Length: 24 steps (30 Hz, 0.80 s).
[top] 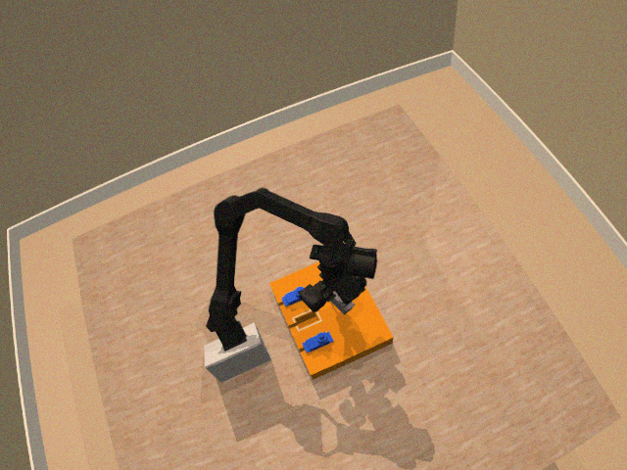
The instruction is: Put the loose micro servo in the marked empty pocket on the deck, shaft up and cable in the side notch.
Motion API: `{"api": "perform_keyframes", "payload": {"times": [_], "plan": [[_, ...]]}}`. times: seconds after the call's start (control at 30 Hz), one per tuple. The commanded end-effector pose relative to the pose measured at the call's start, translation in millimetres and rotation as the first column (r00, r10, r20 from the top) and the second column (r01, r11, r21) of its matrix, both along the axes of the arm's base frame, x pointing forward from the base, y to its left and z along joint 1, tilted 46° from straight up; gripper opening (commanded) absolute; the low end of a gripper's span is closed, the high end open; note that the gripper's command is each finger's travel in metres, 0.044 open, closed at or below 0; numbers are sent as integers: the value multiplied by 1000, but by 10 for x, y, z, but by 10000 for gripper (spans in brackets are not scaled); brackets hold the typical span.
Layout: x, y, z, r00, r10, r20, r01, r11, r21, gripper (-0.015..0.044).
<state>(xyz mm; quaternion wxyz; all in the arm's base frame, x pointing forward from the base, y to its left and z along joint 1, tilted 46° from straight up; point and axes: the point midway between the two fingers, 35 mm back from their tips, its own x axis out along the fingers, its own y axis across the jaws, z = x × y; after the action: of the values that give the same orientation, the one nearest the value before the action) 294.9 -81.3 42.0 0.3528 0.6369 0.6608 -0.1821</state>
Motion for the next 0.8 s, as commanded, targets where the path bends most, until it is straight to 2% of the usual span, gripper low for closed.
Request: {"api": "perform_keyframes", "payload": {"times": [0.0,0.37,0.77], "plan": [[-2,-8,8,994,72,79,-71,997,-7,0],[-2,-8,8,884,328,332,-319,944,-85,0],[-1,-8,8,622,561,546,-528,816,-236,0]]}}
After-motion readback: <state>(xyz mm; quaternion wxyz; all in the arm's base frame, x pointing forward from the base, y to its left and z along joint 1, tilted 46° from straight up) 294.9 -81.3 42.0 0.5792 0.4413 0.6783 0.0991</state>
